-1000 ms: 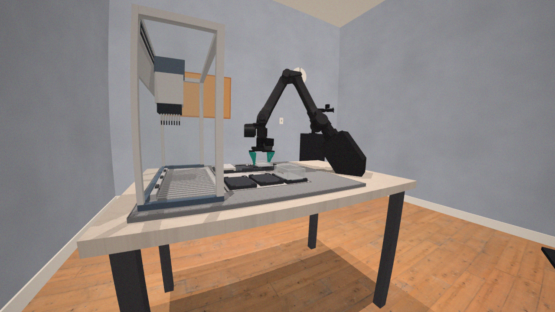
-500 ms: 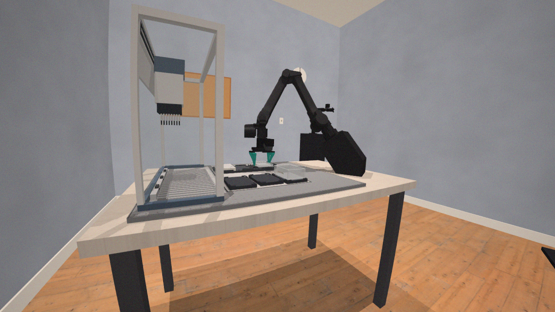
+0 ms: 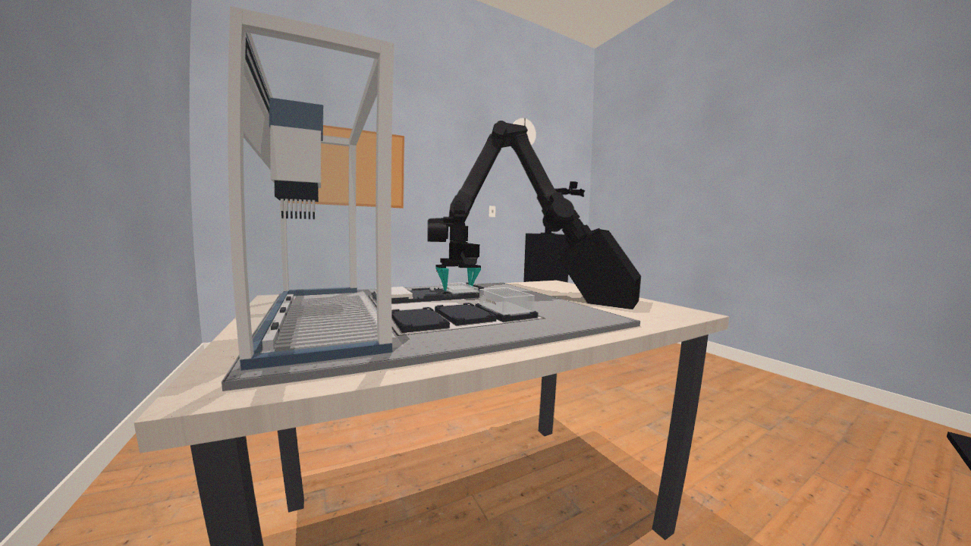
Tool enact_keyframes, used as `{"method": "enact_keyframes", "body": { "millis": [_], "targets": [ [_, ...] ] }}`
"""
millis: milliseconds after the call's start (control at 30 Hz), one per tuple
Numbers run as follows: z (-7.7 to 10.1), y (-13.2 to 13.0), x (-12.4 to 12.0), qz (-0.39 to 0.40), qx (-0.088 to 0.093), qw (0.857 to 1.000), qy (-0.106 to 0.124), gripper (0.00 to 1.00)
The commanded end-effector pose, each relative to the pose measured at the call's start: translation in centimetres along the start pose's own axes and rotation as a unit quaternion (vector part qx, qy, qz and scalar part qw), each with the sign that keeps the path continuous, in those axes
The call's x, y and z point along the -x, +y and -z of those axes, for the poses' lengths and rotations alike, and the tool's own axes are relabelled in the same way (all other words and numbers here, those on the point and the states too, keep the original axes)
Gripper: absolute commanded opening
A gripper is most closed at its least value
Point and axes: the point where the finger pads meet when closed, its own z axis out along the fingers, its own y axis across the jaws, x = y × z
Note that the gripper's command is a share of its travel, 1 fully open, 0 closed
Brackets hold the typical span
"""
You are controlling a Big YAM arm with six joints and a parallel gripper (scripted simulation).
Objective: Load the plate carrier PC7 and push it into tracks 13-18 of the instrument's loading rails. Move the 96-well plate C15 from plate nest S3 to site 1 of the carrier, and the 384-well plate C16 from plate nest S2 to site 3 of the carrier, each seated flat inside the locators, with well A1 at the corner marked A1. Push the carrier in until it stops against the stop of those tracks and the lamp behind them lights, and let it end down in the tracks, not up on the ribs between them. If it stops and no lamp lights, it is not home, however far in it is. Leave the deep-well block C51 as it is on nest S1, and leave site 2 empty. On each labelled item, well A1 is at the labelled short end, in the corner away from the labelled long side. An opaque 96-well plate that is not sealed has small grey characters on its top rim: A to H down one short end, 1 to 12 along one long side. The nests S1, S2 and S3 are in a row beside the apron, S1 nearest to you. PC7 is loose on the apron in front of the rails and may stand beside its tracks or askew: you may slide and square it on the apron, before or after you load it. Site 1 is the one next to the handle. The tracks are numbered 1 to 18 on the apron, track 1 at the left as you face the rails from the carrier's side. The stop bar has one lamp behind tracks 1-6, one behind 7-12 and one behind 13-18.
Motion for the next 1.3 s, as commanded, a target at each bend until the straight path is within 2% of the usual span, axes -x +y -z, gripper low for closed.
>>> {"method": "enact_keyframes", "body": {
  "millis": [0, 300, 433, 767, 800, 1267],
  "targets": [
    [-0.26, -0.59, -0.36, 0.0, -0.006, 1.0, 0.001, 0.0],
    [-0.43, -0.47, -0.34, 0.0, -0.005, 1.0, 0.001, 0.0],
    [0.29, -0.95, -0.31, -0.002, -0.012, 1.0, 0.001, 0.0],
    [0.29, -0.94, -0.3, -0.002, -0.012, 1.0, 0.001, 0.0],
    [0.29, -0.94, -0.3, -0.002, -0.012, 1.0, 0.001, 0.94],
    [0.29, -0.94, -0.3, -0.002, -0.012, 1.0, 0.001, 0.94]
  ]
}}
